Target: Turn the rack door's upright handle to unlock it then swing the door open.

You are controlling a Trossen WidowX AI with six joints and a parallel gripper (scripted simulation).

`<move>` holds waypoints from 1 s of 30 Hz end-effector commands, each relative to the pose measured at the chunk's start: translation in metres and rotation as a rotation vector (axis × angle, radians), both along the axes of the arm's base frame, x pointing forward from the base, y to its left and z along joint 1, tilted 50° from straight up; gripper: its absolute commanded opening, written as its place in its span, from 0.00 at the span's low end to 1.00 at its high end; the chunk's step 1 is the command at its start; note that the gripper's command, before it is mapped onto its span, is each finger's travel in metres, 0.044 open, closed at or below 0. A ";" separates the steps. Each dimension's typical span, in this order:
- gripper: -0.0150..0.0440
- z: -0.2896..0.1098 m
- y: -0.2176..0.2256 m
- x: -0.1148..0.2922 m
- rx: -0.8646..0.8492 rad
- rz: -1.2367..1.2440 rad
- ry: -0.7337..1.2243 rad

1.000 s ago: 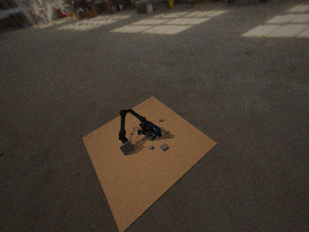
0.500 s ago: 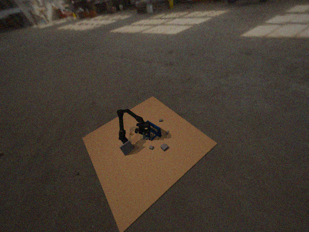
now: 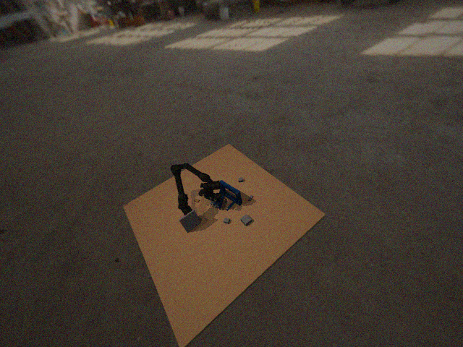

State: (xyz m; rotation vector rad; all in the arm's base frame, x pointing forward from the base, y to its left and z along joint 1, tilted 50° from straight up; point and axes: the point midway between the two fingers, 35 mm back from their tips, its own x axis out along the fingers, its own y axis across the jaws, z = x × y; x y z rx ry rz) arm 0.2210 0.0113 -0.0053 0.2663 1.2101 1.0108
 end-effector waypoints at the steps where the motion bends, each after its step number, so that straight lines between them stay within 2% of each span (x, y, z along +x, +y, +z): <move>1: 0.28 0.008 0.006 -0.003 0.000 -0.049 0.052; 30: 0.28 0.052 0.044 -0.010 0.003 -0.309 0.360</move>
